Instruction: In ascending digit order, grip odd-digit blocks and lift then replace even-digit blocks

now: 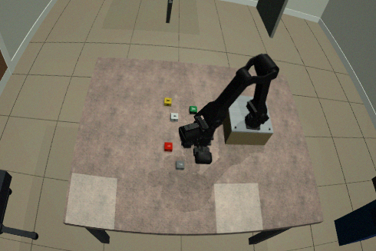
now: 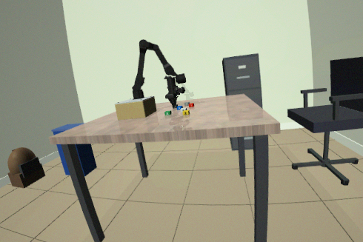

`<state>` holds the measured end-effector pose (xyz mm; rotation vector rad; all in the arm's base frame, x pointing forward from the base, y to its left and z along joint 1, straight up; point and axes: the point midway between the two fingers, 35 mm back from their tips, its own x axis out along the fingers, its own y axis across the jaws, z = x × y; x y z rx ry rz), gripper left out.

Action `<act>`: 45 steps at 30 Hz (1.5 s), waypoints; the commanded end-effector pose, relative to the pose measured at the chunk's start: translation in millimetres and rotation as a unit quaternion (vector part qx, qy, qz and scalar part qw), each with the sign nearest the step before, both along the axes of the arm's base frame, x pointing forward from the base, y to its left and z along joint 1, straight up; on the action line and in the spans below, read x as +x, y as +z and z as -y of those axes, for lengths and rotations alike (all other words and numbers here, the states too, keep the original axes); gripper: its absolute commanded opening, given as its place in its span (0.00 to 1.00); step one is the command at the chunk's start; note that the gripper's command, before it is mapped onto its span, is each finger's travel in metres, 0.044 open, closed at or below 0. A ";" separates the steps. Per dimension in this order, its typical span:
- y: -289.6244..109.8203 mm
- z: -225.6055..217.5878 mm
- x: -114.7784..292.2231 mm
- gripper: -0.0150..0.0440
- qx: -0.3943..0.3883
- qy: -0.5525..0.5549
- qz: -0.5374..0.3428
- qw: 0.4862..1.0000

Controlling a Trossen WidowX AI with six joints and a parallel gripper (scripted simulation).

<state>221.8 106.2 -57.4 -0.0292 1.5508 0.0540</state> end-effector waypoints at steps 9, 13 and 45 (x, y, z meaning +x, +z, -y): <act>5.2 0.4 0.0 0.46 -0.001 -0.002 0.001 1.000; 9.3 0.4 0.0 0.46 -0.001 -0.002 0.001 1.000; 3.2 0.4 0.0 0.46 -0.001 -0.002 0.001 1.000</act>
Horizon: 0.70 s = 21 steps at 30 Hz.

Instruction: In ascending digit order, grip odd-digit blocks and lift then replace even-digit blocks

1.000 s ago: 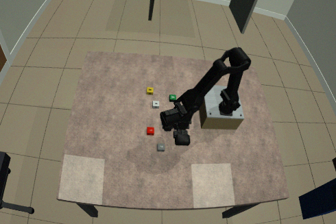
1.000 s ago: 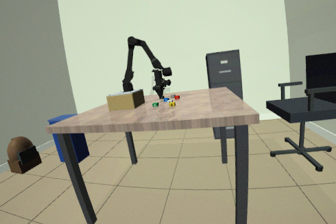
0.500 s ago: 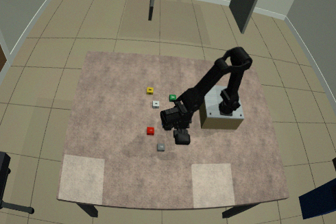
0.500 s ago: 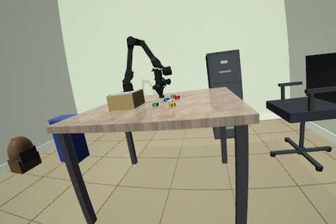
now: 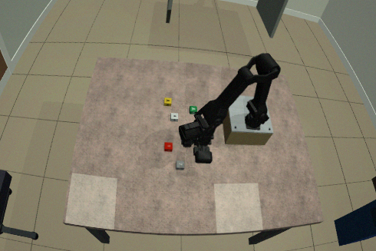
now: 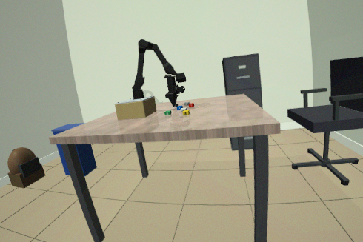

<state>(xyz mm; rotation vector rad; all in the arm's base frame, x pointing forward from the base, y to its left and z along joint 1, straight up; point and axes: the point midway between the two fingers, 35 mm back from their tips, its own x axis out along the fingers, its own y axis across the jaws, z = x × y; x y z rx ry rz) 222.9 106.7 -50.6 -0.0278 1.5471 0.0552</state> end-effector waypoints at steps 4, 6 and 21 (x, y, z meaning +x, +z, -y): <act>-7.0 0.9 -1.1 0.46 -0.002 -0.002 -0.001 1.000; -7.1 0.9 -1.1 0.46 -0.002 -0.002 -0.001 1.000; -7.1 0.9 -1.1 0.77 -0.002 -0.002 -0.001 1.000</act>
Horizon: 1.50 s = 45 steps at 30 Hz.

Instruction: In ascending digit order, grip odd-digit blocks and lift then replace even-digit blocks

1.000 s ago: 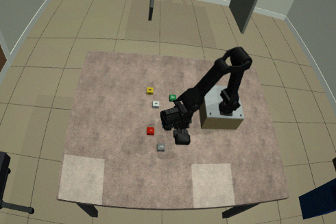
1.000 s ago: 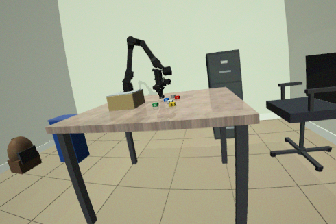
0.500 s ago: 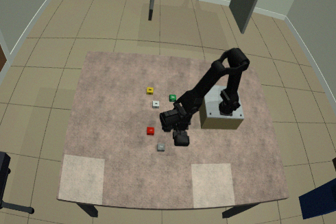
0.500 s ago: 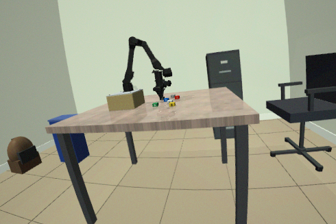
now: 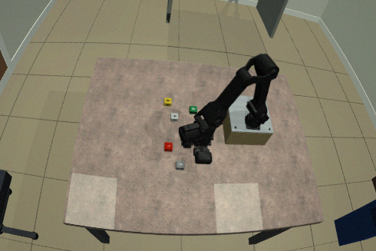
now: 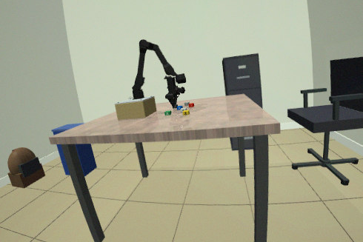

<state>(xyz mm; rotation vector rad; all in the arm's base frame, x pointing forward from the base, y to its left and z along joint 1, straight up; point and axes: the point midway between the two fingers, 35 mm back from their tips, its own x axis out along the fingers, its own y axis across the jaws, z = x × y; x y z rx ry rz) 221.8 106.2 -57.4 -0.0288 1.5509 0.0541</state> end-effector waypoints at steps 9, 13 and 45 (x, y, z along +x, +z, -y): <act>17.7 0.2 0.5 0.93 -0.001 -0.002 0.001 1.000; 36.1 0.7 -0.3 0.93 -0.001 -0.002 0.001 1.000; 122.2 124.0 93.1 0.46 -0.007 -0.012 0.006 1.000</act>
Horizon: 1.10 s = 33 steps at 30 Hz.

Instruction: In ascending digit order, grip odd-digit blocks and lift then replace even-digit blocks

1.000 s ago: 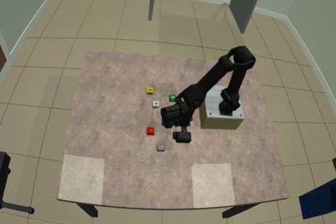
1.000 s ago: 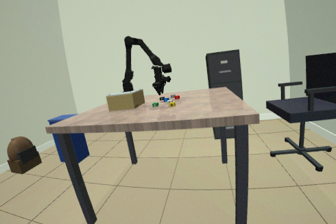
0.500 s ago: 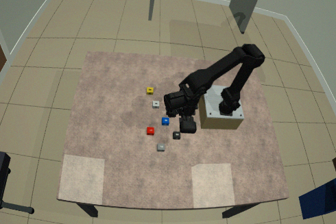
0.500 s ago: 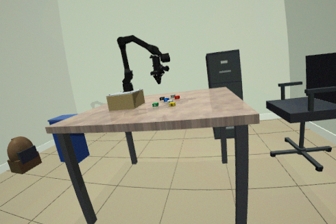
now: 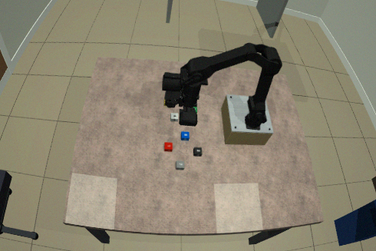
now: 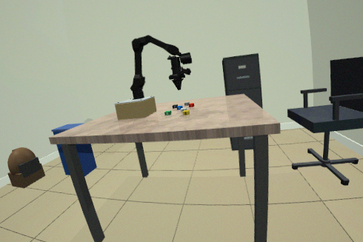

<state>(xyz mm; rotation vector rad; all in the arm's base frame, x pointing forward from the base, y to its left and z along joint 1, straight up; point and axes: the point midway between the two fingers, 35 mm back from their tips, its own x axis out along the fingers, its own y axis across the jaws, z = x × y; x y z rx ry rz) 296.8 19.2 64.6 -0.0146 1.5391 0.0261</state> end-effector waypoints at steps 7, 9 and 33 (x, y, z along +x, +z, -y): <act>-0.7 88.1 36.2 0.46 -0.006 0.011 0.000 1.000; -14.3 88.4 38.0 0.55 -0.007 0.012 0.000 1.000; -101.0 88.5 39.2 0.93 -0.006 0.011 0.000 1.000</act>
